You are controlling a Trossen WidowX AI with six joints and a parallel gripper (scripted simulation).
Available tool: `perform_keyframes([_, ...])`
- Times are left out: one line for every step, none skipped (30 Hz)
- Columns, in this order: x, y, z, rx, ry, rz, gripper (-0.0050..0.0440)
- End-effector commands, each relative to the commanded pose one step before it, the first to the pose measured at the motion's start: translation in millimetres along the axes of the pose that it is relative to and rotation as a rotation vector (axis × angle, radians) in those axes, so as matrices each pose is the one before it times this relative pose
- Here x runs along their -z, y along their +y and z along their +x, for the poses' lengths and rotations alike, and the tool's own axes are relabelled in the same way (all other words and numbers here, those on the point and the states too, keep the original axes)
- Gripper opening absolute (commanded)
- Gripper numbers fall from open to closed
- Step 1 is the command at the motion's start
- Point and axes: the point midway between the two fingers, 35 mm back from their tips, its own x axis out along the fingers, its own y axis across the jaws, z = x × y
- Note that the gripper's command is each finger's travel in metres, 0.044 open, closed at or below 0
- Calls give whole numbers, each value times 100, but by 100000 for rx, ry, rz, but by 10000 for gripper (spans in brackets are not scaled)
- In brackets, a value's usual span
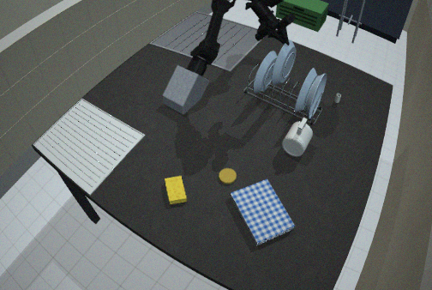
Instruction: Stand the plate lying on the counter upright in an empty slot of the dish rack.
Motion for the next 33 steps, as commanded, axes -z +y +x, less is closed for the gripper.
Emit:
perform_keyframes([46,1,-24,-1116,-424,-501,0])
perform_keyframes([1,-39,34,-1,0,0,0])
perform_keyframes([0,-39,35,-1,0,0,0])
perform_keyframes([-1,-38,35,0,0,0,0])
perform_keyframes([-1,-38,35,0,0,0,0])
perform_keyframes([-1,-38,35,0,0,0,0])
perform_keyframes([-1,-38,35,0,0,0,0])
perform_keyframes([0,-38,35,0,0,0,0])
perform_keyframes([0,-38,35,0,0,0,0])
perform_keyframes([0,-38,35,0,0,0,0])
perform_keyframes([0,0,0,0,0,0,0])
perform_keyframes([0,0,0,0,0,0,0])
perform_keyframes([-1,-38,36,0,0,0,0])
perform_keyframes([-1,-38,35,0,0,0,0])
perform_keyframes([-1,-39,35,0,0,0,0])
perform_keyframes([1,-39,34,0,0,0,0])
perform_keyframes([1,-40,33,0,0,0,0])
perform_keyframes([1,-39,34,0,0,0,0])
perform_keyframes([0,-38,35,0,0,0,0])
perform_keyframes([-1,-38,35,0,0,0,0])
perform_keyframes([-1,-38,36,0,0,0,0])
perform_keyframes([-1,-37,36,0,0,0,0])
perform_keyframes([-1,-38,36,0,0,0,0])
perform_keyframes([-1,-38,36,0,0,0,0])
perform_keyframes([0,-38,35,0,0,0,0])
perform_keyframes([0,-38,35,0,0,0,0])
perform_keyframes([0,-38,35,0,0,0,0])
perform_keyframes([0,0,0,0,0,0,0])
perform_keyframes([0,0,0,0,0,0,0])
perform_keyframes([-1,-37,36,1,0,0,0])
perform_keyframes([-1,-38,36,0,0,0,0])
perform_keyframes([-1,-39,35,0,0,0,0])
perform_keyframes([1,-39,34,0,0,0,0])
